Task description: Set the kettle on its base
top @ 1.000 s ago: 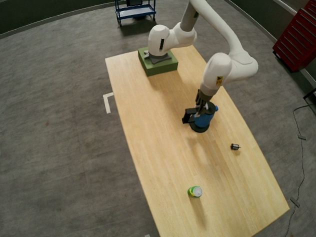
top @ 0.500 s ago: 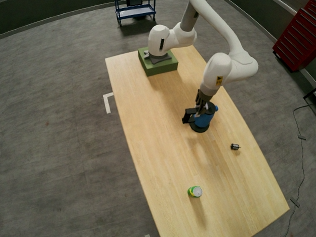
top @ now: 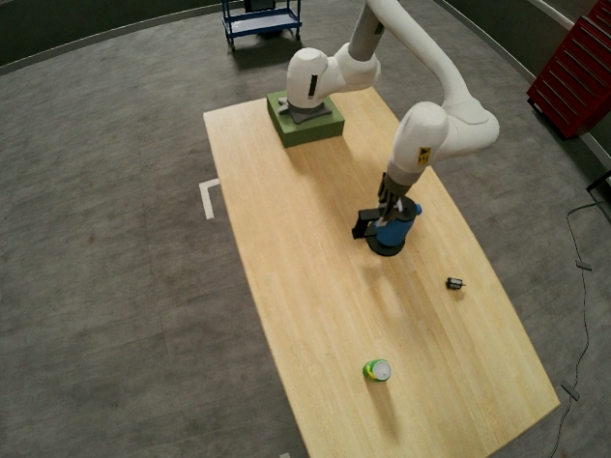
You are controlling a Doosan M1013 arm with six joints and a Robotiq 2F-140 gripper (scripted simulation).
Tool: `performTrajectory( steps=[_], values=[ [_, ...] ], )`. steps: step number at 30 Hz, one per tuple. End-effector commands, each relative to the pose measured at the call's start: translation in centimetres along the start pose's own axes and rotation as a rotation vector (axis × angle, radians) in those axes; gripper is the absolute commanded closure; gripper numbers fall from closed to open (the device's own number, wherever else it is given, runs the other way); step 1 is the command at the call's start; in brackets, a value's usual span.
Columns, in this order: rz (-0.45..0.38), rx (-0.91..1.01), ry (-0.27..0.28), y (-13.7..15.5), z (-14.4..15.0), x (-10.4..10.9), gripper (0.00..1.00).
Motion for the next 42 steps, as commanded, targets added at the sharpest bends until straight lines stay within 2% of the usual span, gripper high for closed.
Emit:
performTrajectory(
  steps=[1,19,34,42],
  values=[
    [-0.001,0.0,-0.001,0.0,0.0,0.1,0.9],
    [-0.001,0.0,-0.001,0.0,0.0,0.0,0.9],
    [-0.001,0.0,-0.001,0.0,0.0,-1.8,0.9],
    [-0.001,0.0,-0.001,0.0,0.0,-2.0,0.9]
  ],
)
Point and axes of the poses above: the point where the finger pads meet when closed, its own x axis back along the fingers, its own z axis across the jaws, y = z × x, the point moved 5 cm from there along x, back along the fingers, and after that the axes turned 2 degrees about -x, right-handed, at the moved point
